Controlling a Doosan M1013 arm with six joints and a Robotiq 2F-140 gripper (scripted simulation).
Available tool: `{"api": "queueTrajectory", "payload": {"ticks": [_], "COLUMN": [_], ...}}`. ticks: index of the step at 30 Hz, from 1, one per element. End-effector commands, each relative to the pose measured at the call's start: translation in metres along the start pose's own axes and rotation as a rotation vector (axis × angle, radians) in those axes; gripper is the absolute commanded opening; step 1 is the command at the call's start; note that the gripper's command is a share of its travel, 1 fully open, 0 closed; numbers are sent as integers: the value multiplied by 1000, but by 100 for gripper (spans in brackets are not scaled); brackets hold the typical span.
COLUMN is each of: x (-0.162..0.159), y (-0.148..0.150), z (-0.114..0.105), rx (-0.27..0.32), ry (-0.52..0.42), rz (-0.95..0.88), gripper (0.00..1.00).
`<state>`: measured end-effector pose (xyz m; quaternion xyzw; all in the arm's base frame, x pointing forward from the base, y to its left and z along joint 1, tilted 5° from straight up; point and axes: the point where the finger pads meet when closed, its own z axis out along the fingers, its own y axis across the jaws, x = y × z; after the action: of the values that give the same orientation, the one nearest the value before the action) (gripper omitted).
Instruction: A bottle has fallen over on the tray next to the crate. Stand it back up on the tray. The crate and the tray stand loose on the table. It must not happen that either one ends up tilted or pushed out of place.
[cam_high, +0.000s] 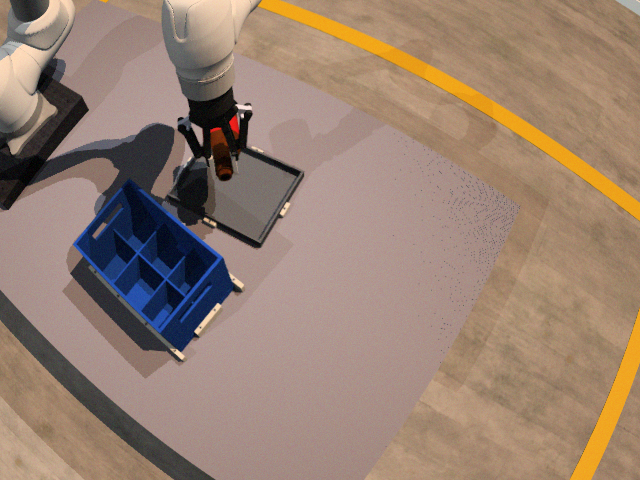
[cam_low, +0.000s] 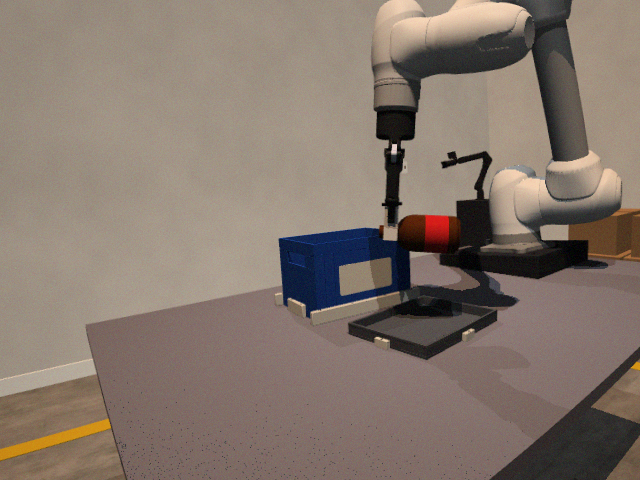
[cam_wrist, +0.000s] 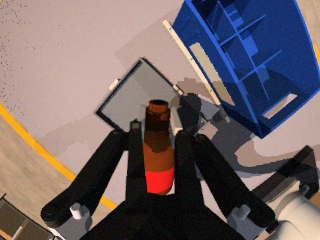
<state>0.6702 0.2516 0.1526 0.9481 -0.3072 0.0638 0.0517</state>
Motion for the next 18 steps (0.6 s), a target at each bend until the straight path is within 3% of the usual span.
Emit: {"api": "queueTrajectory", "payload": {"ticks": [1, 18], "x": [0, -2], "y": [0, -1], "z": [0, -1], "rx": [0, 6], "ry": [21, 81], "rz": [0, -2], "gripper": [10, 10]}}
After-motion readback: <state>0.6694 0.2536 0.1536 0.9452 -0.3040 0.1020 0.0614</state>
